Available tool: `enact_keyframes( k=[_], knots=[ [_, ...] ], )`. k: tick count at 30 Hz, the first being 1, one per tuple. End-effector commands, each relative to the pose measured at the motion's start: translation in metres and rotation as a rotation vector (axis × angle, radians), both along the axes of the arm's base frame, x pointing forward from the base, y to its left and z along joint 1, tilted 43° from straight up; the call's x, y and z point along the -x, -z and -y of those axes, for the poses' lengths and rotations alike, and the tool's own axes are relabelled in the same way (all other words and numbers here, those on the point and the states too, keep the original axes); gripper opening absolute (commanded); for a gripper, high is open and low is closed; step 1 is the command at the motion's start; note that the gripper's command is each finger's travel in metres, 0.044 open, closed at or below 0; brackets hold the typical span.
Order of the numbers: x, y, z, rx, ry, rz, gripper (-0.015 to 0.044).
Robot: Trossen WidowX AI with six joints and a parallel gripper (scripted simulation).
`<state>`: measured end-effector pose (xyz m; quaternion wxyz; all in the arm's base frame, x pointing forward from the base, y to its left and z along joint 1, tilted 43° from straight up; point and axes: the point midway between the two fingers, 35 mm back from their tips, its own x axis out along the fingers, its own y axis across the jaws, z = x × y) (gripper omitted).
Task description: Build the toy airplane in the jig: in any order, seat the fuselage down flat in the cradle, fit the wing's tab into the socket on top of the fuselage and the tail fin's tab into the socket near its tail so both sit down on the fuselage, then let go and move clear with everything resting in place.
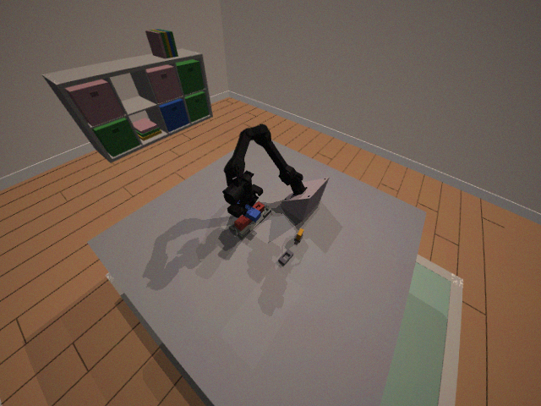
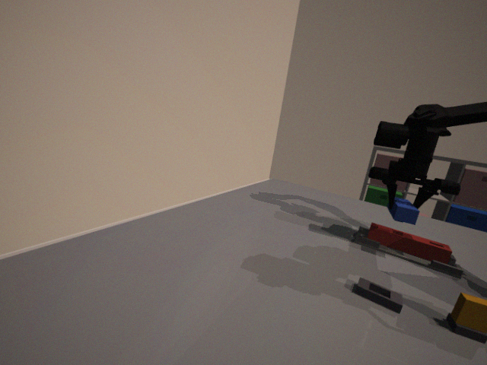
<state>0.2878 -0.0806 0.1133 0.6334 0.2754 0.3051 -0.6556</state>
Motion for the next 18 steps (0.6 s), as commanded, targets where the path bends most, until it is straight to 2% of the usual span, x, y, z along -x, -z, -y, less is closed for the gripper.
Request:
enact_keyframes(
  k=[1,4,11,18],
  knots=[
    [0.0088,-0.0068,0.0098,0.017,0.057,0.056,0.0],
    [0.0115,-0.0086,0.013,0.022,0.076,0.072,0.0],
    [0.0115,-0.0086,0.0132,0.022,0.076,0.072,0.0184],
    [0.0115,-0.0086,0.0132,0.022,0.076,0.072,0.0195]
  ],
)
